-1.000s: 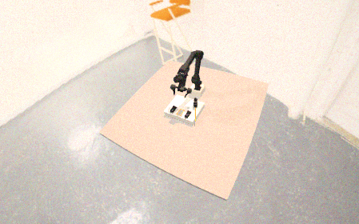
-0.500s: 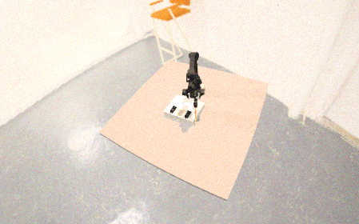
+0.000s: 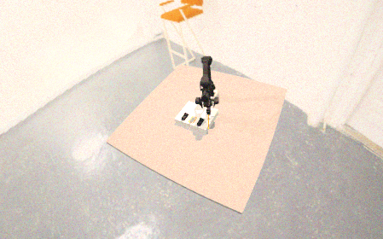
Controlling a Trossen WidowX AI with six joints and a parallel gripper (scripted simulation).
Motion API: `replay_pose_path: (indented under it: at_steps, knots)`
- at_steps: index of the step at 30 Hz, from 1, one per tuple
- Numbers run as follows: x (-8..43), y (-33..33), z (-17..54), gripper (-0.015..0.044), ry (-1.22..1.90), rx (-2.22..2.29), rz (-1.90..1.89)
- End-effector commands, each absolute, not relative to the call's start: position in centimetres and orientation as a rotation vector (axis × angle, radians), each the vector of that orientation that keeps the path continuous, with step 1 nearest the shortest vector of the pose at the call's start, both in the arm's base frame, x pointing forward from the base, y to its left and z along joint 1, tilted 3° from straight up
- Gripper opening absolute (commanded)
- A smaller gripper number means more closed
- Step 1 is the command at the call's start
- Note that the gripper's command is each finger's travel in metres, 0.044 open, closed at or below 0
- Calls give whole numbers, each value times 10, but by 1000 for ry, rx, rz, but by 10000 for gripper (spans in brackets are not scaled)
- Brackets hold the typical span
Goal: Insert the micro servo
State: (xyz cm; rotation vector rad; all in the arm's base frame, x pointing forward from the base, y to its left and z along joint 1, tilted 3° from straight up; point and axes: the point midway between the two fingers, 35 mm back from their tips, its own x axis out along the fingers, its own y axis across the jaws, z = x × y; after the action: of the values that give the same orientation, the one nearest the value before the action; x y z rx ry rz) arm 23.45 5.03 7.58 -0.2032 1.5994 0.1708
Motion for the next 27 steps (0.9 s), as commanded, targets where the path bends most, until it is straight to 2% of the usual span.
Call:
replay_pose_path:
  at_steps: [1, 12, 23, 27]
  knots:
    - [234, 51, 71, 440, 1600, -195, 171]
    - [234, 51, 56, 440, 1600, -195, 171]
    - [234, 51, 56, 151, 1600, -195, 171]
    - [234, 51, 56, 125, 1600, -195, 171]
